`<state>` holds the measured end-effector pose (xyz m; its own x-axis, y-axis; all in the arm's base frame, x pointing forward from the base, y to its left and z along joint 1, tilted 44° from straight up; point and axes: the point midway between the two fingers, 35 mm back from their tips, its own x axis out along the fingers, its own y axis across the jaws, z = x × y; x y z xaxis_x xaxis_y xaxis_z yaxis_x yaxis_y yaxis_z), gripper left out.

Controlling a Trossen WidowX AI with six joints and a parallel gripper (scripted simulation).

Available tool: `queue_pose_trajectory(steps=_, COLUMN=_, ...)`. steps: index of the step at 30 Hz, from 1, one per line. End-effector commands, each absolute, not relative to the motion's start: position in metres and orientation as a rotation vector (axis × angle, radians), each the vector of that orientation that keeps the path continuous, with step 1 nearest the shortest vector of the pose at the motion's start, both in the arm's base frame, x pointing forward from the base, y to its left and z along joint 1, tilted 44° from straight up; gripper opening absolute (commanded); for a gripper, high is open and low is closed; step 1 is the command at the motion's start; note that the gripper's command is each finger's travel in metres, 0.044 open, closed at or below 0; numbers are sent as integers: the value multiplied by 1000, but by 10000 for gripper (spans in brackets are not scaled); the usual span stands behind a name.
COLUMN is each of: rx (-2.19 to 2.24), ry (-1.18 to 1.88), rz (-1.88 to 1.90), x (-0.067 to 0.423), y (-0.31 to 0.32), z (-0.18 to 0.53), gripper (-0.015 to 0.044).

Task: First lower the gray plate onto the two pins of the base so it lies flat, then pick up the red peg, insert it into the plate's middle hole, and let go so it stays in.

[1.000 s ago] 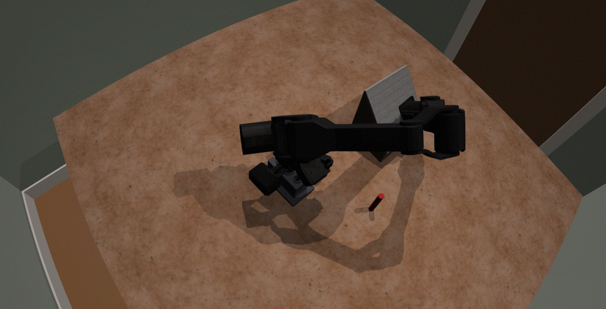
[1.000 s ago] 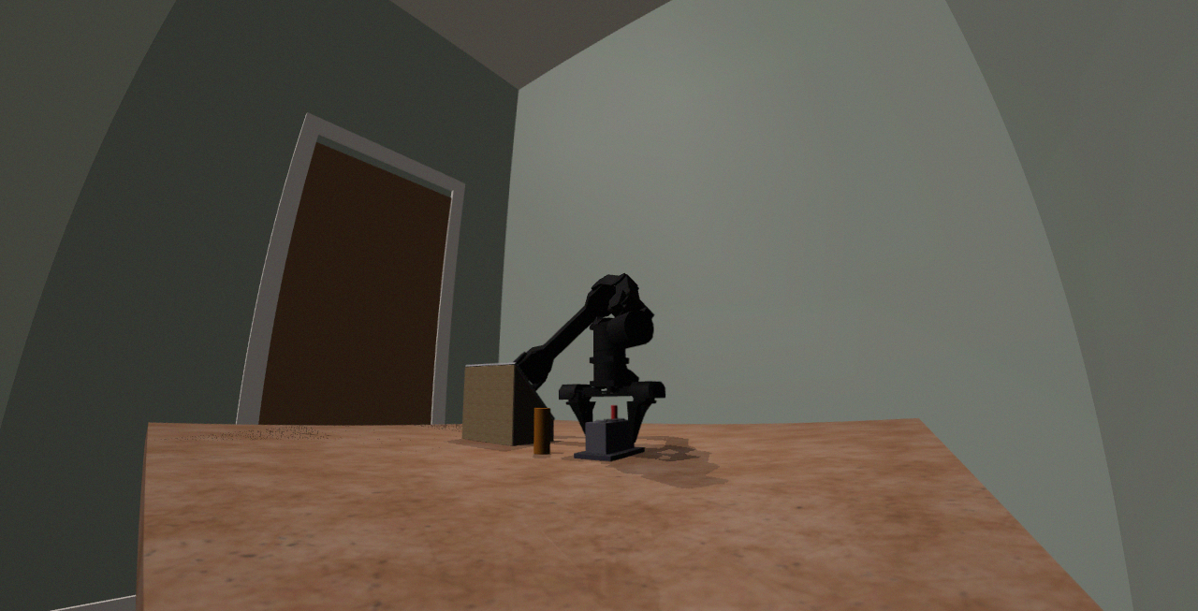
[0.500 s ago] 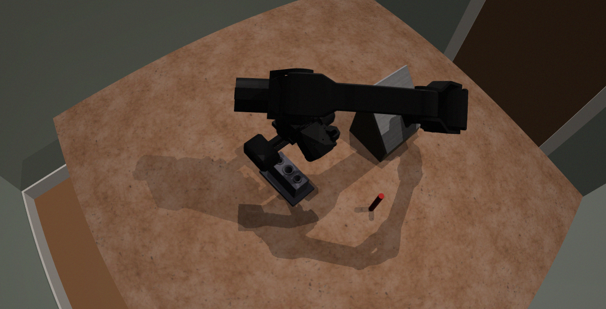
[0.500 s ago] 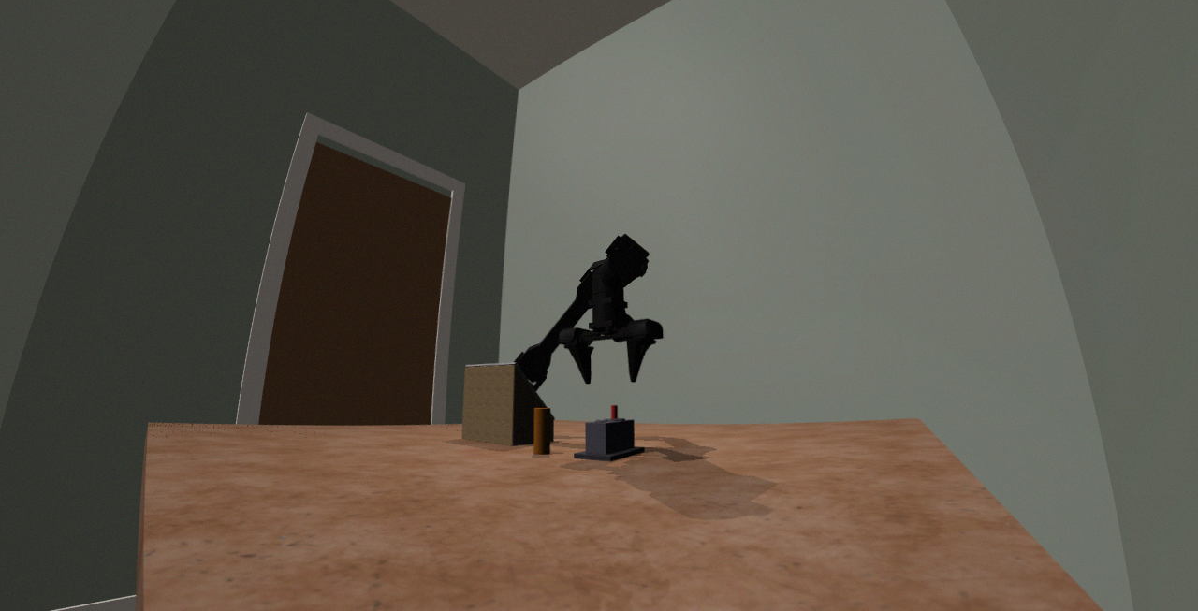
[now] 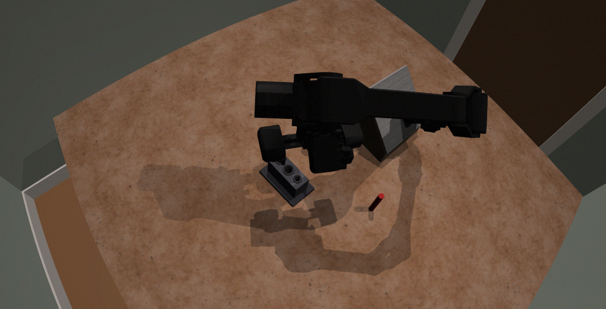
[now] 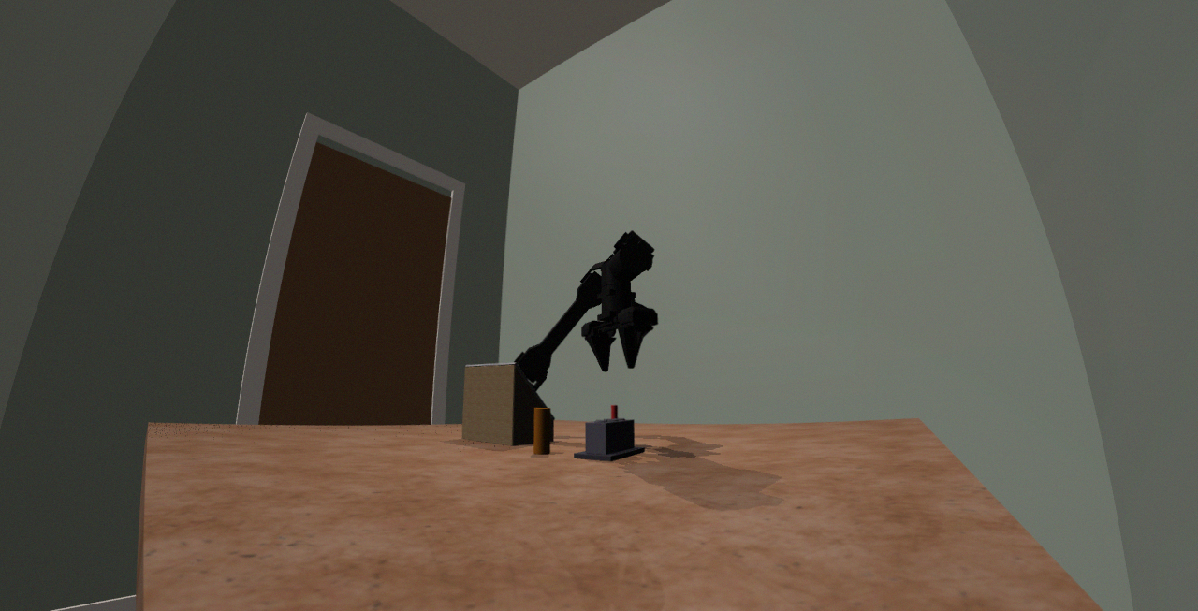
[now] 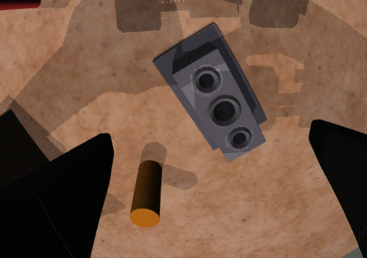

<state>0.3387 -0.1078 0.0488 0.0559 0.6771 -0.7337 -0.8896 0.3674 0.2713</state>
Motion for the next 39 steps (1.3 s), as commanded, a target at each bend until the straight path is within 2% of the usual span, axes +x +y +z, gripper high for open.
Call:
queue_pose_trajectory(steps=1, rx=127, ry=1190, rz=947, x=319, y=-76, z=80, gripper=440)
queue_pose_trajectory(steps=8, rx=618, ry=1451, rz=555, x=293, y=-42, z=109, gripper=440)
queue_pose_trajectory(steps=28, rx=1438, ry=1695, rz=-279, x=235, y=12, z=139, gripper=440)
queue_pose_trajectory(steps=39, rx=1474, ry=1699, rz=-323, x=238, y=12, z=139, gripper=440)
